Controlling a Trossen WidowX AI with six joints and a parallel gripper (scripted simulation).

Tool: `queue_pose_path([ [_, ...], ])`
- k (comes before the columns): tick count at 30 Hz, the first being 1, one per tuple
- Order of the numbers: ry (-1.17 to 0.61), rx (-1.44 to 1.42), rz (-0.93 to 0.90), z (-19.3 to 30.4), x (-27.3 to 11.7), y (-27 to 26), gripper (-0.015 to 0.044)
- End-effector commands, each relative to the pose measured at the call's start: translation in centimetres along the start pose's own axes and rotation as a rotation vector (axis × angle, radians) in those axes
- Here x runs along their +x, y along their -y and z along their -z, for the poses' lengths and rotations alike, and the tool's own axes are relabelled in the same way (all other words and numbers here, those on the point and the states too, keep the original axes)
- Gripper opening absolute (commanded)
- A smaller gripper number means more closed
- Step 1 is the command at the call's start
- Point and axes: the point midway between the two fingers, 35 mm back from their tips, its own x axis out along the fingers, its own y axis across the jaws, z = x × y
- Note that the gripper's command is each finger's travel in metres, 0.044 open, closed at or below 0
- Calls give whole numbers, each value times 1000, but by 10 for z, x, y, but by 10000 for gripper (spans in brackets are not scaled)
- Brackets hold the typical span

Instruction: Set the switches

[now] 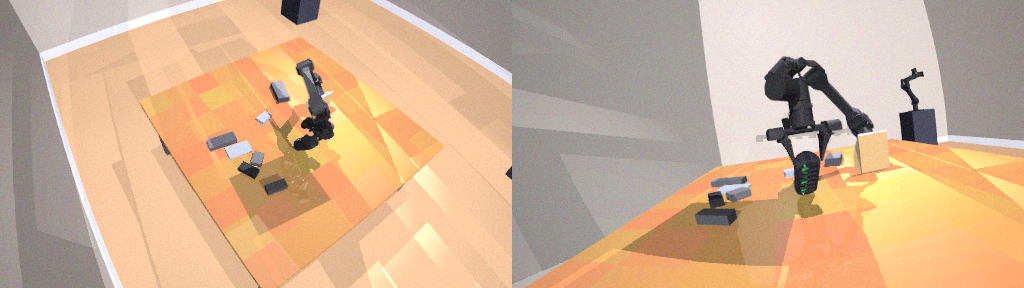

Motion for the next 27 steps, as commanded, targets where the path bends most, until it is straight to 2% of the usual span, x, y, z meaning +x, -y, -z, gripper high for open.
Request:
queue_pose_path([
  [1,14,-2,13,3,10,2,335],
  [27,13,-2,13,17,24,2,335],
])
